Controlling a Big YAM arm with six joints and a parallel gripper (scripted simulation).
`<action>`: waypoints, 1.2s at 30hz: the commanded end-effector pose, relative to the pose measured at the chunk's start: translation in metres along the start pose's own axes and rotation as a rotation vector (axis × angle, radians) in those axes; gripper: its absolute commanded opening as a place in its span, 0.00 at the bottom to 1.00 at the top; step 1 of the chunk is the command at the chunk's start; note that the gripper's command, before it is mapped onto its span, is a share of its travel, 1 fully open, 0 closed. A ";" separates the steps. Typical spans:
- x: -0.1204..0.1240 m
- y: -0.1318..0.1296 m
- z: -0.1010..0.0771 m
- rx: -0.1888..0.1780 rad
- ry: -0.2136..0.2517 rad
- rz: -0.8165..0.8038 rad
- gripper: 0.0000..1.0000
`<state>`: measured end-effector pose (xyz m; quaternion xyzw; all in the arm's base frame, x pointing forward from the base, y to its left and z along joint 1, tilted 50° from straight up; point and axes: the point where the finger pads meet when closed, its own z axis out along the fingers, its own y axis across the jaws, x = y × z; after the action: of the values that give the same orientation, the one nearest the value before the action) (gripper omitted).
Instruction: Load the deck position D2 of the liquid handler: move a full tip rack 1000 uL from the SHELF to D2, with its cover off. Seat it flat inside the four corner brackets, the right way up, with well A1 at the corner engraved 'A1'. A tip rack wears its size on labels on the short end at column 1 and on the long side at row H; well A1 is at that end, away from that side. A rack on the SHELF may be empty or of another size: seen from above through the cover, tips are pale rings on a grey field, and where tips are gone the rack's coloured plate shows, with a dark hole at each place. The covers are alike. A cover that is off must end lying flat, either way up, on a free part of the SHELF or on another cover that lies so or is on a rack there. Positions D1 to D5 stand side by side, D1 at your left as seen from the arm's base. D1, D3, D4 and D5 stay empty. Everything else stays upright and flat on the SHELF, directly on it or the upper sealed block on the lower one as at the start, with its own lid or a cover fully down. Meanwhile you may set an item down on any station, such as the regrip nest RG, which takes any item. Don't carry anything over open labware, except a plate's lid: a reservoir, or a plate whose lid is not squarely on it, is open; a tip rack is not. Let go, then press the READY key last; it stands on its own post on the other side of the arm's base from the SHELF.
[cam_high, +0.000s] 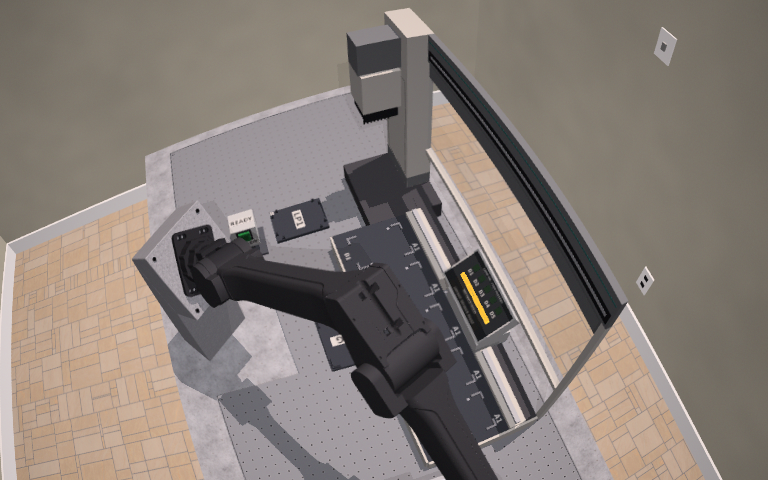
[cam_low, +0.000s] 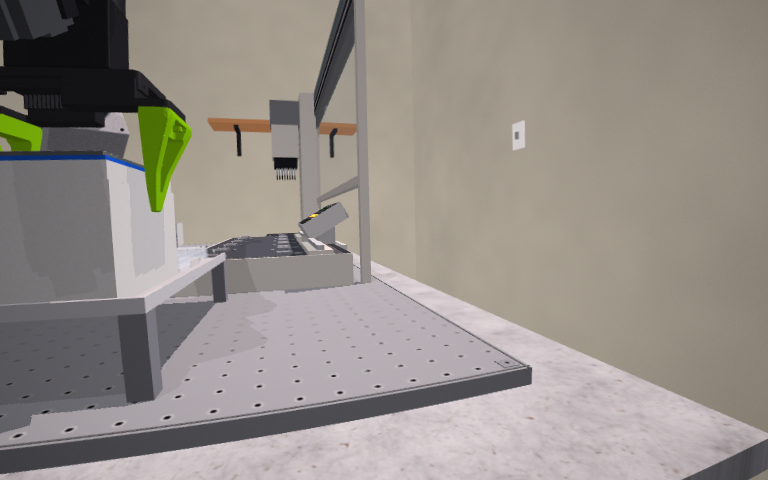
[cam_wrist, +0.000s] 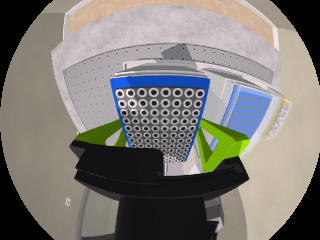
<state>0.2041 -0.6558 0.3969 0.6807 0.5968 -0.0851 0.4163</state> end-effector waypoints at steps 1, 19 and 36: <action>-0.023 0.013 -0.010 -0.021 -0.046 -0.002 1.00; -0.023 0.013 -0.010 -0.021 -0.046 -0.002 1.00; -0.023 0.013 -0.010 -0.021 -0.046 -0.004 0.00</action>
<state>0.2040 -0.6559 0.3969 0.6809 0.5965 -0.0853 0.4162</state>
